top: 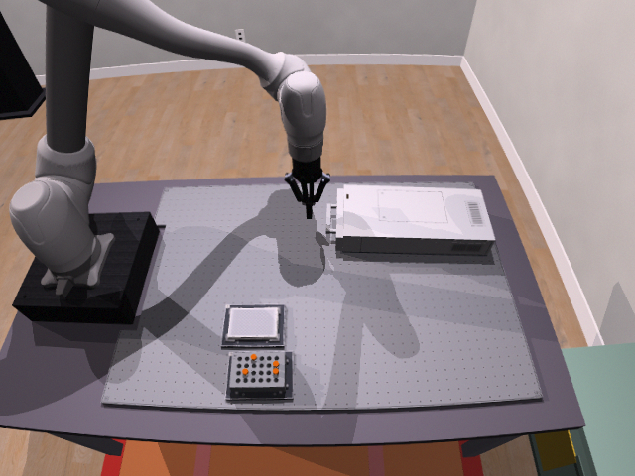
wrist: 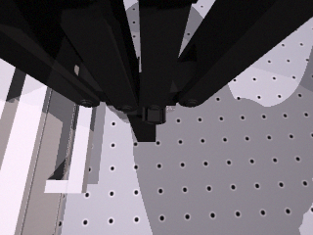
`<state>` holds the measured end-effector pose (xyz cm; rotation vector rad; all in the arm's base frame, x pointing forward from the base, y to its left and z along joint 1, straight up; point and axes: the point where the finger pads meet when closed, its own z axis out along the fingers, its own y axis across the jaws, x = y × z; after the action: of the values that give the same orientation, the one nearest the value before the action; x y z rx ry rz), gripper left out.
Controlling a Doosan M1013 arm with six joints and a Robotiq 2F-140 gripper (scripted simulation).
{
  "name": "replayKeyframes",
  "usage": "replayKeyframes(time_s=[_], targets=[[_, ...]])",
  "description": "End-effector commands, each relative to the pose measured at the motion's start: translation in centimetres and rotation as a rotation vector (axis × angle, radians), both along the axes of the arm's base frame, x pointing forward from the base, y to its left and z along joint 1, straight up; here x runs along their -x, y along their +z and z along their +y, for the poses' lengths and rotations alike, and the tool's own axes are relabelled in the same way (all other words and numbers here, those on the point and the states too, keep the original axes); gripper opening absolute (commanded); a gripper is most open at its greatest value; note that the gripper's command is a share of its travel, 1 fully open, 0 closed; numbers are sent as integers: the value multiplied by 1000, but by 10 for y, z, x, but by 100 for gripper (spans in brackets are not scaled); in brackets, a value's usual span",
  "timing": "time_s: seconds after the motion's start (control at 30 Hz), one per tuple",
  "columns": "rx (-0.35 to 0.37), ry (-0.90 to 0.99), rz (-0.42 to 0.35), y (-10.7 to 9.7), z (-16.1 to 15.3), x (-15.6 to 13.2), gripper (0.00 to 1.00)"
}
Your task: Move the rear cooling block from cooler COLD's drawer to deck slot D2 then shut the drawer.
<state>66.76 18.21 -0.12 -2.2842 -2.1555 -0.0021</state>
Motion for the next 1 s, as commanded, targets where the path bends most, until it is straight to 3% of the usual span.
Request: replayKeyframes(time_s=[0.0, 0.97], targets=[[-1, 0, -1, 5, 0, 0, 10], [-1, 0, -1, 38, 0, 0, 10]])
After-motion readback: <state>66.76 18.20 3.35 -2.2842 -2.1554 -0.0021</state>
